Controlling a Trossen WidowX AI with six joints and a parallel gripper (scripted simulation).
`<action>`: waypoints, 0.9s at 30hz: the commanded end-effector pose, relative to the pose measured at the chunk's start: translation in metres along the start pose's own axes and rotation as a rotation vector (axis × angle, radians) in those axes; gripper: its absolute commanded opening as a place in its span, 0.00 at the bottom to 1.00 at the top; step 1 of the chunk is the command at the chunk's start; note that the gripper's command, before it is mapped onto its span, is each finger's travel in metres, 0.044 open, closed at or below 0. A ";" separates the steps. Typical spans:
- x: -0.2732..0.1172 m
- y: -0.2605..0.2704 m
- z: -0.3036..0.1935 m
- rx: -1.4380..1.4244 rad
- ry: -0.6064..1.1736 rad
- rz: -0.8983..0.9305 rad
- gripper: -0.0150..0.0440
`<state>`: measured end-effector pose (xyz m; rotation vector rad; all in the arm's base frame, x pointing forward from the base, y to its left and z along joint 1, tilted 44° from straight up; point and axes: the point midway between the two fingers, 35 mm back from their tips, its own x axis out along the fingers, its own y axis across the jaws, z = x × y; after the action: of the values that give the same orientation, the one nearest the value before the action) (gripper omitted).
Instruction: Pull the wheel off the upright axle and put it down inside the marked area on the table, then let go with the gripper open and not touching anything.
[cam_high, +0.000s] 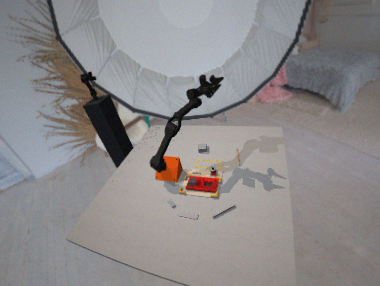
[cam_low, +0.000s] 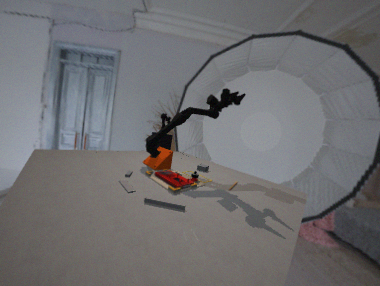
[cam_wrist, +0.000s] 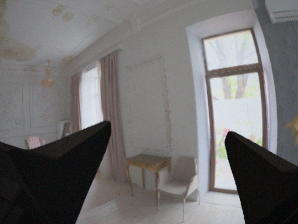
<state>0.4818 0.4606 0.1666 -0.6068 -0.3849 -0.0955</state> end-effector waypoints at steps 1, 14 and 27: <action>0.001 0.000 -0.001 0.004 0.004 0.004 0.89; 0.044 -0.002 -0.113 0.328 0.406 0.164 0.76; 0.015 -0.067 -0.244 0.666 0.978 -0.059 0.76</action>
<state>0.5707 0.3222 0.0467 -0.0259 0.3500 -0.1312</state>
